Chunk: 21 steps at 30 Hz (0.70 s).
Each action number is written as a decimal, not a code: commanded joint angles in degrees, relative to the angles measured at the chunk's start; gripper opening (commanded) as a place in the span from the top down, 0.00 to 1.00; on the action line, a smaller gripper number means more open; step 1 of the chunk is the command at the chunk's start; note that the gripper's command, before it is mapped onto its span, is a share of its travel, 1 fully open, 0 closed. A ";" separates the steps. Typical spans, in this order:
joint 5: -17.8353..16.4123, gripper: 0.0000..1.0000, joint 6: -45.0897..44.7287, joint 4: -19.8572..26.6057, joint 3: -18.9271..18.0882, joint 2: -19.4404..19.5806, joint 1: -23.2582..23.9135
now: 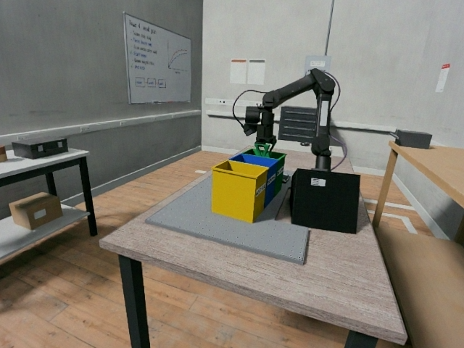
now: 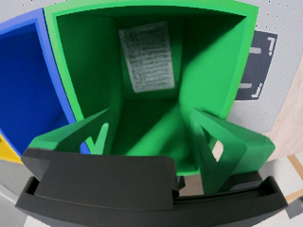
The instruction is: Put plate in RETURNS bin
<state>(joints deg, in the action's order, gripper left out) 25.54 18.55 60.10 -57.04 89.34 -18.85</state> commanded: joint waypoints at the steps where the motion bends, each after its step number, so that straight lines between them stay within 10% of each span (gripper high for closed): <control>1: 0.15 0.18 -0.21 -0.45 -0.21 -0.75 -0.32; 21: 0.27 0.18 1.05 2.23 -2.48 -2.35 -1.67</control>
<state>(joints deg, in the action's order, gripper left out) 25.54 18.61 60.45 -57.12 88.92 -18.96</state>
